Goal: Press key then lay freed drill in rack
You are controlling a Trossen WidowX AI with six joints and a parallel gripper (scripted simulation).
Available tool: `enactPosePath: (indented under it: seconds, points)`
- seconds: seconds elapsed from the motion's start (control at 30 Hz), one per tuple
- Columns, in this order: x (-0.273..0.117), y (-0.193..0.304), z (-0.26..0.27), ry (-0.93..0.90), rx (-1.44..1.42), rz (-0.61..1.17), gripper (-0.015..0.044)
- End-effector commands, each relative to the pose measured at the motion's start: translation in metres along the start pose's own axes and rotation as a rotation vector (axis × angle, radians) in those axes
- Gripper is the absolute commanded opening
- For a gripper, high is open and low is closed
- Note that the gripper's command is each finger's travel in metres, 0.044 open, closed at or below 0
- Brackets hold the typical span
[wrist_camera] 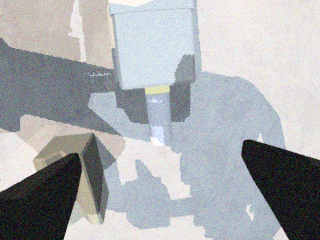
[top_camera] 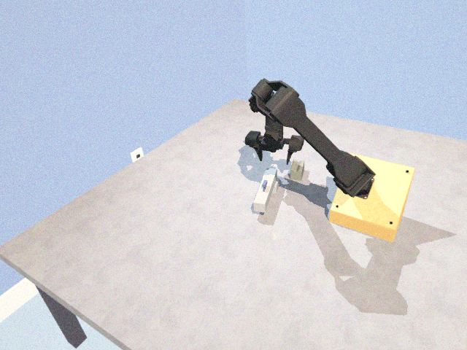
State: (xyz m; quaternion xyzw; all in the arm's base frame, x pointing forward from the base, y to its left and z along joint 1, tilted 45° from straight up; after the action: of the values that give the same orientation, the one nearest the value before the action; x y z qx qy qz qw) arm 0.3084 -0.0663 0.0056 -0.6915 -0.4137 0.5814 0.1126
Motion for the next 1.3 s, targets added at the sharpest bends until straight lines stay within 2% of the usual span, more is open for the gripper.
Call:
enactPosePath:
  seconds: [0.0, 0.43, 1.27]
  points:
    - [0.002, 0.004, 0.001, -0.001, -0.048, 0.006, 0.0440]
    - [0.005, 0.004, 0.000, -0.001, -0.048, 0.006, 0.0440]
    - [0.044, -0.006, -0.001, -0.001, -0.047, 0.004, 0.0440]
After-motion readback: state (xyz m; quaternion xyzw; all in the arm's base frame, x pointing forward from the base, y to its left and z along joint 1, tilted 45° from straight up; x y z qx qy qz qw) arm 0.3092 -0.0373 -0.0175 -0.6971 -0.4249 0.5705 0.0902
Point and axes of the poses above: the point midway between the two fingers, 35 mm back from their tips, its own x axis out along the fingers, its own z axis across the jaws, y = z × x, the point moved 6 cm from there along -x, back along the fingers, and after that the axes turned 10 degrees about -x, right-handed, at the moved point
